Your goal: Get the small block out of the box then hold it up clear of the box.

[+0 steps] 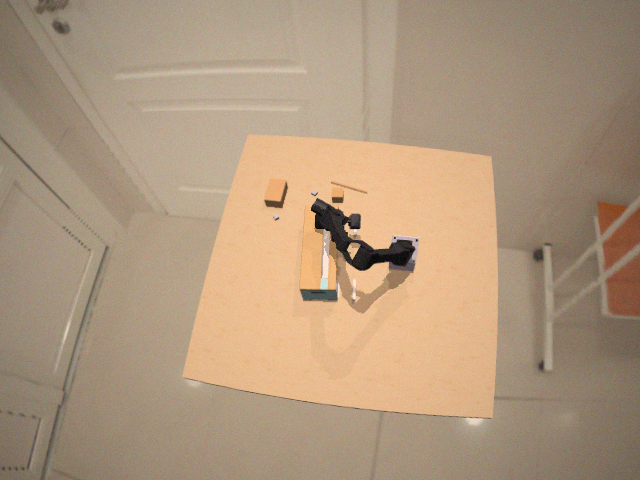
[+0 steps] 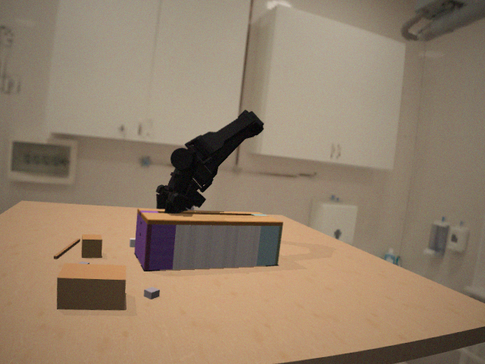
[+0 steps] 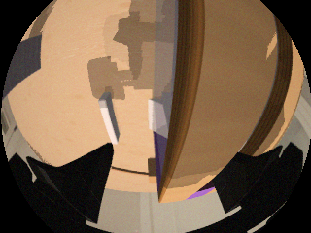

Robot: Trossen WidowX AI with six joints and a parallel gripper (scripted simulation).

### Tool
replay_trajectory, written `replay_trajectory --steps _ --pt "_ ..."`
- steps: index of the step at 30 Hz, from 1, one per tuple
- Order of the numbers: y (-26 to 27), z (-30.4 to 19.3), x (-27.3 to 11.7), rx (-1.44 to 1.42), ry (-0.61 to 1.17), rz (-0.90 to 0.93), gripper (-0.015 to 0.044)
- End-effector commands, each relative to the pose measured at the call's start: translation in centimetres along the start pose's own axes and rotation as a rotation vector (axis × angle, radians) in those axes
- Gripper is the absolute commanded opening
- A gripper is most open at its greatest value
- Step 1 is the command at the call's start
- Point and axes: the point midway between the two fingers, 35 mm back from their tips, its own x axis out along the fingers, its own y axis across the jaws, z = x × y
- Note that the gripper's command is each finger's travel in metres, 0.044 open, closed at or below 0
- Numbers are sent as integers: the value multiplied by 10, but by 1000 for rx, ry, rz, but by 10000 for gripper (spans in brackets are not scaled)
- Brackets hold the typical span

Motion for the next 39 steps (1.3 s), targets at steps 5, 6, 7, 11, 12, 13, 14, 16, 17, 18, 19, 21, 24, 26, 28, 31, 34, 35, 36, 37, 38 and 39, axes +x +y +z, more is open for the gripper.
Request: replay_trajectory --steps 5,6,7,11,12,13,14,16,17,18,19,21,24,26,28,31,34,35,36,37,38,39 --pt "0 -5 2 -2 3 1 400" --pt "0 -6 0 -2 3 1 400" --pt "-1 -8 -5 -2 3 2 400" --pt "-1 -20 -42 0 2 3 400" --pt "0 -23 -50 1 1 3 400" --pt "0 -24 -56 1 1 4 400" --pt "0 -25 -58 1 0 4 400" --pt "0 -25 -58 1 0 4 400" --pt "0 -25 -58 1 0 4 400" --pt "0 -25 -58 1 0 4 400" --pt "0 -25 -58 1 0 4 400" --pt "0 -24 -53 4 -2 0 400" --pt "12 -37 -56 177 3 -14 321" --pt "14 -38 -56 375 -19 -22 285" --pt "16 -40 -55 573 -42 -26 285" --pt "18 -42 -54 869 -79 -27 285" --pt "21 -44 -54 1188 -121 -17 285" --pt "21 -45 -53 1295 -136 -12 285" --pt "22 -45 -53 1401 -151 -5 285" --pt "23 -46 -53 1508 -166 3 285" --pt "24 -47 -53 1614 -181 13 285" --pt "25 -47 -53 1720 -197 24 285"
